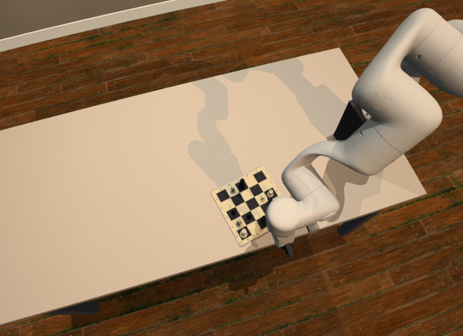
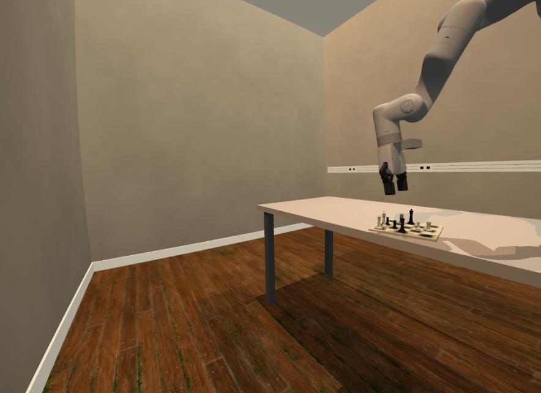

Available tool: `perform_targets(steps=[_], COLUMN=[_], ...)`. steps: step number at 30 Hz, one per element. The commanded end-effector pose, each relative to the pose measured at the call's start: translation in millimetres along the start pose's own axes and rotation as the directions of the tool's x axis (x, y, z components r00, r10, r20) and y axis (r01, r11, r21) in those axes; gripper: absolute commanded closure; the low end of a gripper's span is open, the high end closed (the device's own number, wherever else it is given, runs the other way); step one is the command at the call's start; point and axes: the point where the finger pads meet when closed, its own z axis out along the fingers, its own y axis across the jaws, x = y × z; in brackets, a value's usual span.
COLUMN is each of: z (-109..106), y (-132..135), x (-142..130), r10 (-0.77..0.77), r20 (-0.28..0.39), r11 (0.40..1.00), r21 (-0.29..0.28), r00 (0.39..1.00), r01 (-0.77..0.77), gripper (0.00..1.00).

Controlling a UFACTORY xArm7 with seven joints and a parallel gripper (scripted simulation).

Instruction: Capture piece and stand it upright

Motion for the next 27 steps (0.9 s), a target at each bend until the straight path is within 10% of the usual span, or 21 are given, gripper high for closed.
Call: perform_targets(steps=[1,27], z=[-4,-5], y=[-34,-76], x=[-7,-8], r10=[0.233,0.477], r20=[0.056,0.077], r11=[0.971,0.876], r21=[-0.064,-0.122], r00=[0.971,0.876], r01=[-0.229,-0.466], gripper=[0.0,0.0])
